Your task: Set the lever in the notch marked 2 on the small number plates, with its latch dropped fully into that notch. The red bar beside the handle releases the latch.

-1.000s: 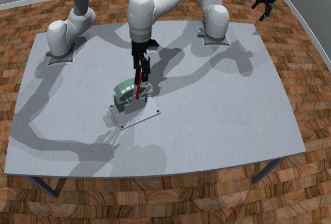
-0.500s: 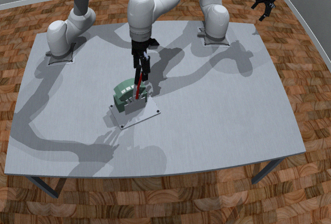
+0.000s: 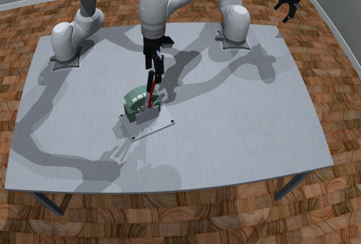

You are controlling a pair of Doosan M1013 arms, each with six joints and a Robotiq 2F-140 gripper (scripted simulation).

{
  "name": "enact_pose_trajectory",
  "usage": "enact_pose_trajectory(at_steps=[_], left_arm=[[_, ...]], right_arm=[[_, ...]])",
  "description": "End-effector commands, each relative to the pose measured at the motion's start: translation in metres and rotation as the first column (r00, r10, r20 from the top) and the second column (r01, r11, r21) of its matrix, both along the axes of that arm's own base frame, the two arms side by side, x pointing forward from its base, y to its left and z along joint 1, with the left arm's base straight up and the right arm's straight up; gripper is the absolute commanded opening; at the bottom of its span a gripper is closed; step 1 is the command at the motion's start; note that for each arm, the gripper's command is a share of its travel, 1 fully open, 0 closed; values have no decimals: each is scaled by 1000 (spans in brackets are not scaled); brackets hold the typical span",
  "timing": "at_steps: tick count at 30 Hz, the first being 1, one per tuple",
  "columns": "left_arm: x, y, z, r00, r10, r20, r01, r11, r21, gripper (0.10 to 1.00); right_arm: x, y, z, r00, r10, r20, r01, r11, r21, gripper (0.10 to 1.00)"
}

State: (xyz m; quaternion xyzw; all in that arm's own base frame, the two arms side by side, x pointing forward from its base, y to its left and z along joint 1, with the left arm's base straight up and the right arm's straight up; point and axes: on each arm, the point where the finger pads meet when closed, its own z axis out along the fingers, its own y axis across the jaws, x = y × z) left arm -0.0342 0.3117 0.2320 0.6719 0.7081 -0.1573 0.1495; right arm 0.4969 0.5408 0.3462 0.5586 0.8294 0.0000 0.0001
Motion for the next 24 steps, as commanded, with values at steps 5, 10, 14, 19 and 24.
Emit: enact_pose_trajectory(at_steps=[5, 10, 14, 19, 24], left_arm=[[0, 0, 1, 1000, 0, -1, 0, 1000, 1, 1000], [0, 0, 1, 1000, 0, -1, 0, 1000, 1, 1000], [0, 0, 1, 1000, 0, -1, 0, 1000, 1, 1000], [0, 0, 1, 1000, 0, -1, 0, 1000, 1, 1000], [0, 0, 1, 1000, 0, -1, 0, 1000, 1, 1000]], right_arm=[[0, 0, 17, 1000, 0, 1, 0, 1000, 1, 609], [0, 0, 24, 1000, 0, 1, 0, 1000, 1, 609], [0, 0, 30, 1000, 0, 1, 0, 1000, 1, 609], [0, 0, 33, 1000, 0, 1, 0, 1000, 1, 609], [0, 0, 34, 1000, 0, 1, 0, 1000, 1, 609]])
